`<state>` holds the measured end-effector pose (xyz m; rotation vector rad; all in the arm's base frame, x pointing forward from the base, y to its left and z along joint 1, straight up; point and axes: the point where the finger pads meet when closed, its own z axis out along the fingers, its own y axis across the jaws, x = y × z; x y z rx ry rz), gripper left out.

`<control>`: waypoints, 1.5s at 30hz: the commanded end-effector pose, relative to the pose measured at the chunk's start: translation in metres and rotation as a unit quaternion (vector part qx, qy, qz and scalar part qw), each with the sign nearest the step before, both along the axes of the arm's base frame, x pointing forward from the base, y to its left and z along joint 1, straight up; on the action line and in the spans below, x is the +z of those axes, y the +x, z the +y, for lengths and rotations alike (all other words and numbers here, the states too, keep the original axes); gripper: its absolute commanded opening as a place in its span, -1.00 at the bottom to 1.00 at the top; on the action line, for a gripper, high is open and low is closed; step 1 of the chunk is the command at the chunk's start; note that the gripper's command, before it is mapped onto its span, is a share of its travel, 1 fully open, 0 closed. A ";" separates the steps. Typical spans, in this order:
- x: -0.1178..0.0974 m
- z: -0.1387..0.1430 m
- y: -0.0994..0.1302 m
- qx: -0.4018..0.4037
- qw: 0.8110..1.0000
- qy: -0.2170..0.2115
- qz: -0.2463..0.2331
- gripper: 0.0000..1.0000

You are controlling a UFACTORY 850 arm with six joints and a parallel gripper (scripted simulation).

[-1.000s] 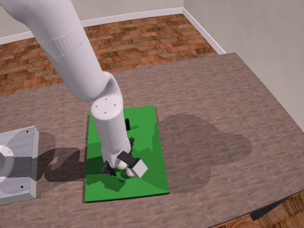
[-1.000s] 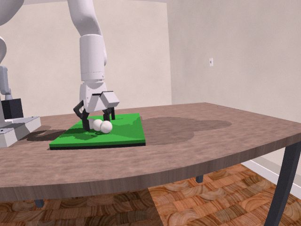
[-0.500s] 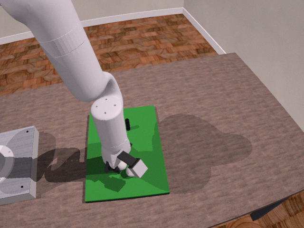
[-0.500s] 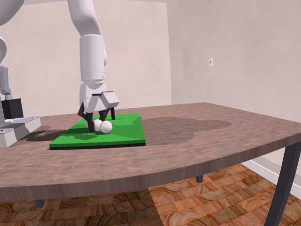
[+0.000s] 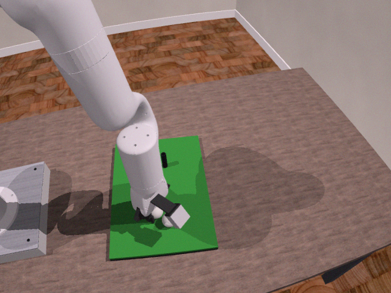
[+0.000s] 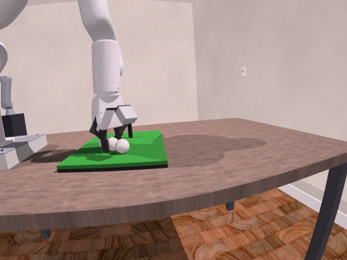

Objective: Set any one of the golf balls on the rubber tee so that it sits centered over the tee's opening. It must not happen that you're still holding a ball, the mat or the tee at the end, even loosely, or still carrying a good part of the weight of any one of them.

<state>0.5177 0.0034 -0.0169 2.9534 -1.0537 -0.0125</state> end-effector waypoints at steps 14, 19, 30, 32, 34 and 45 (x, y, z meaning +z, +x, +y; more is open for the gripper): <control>0.099 0.000 0.002 0.000 1.000 0.000 -0.001 -1.00; 0.111 0.035 0.013 0.000 1.000 0.000 -0.001 -1.00; 0.142 0.176 0.028 0.000 1.000 0.000 -0.001 -1.00; 0.121 0.176 0.027 0.000 1.000 0.000 -0.001 -1.00; 0.110 0.176 0.027 0.000 1.000 0.000 -0.001 -1.00; 0.078 0.176 0.027 0.000 1.000 0.000 -0.001 -1.00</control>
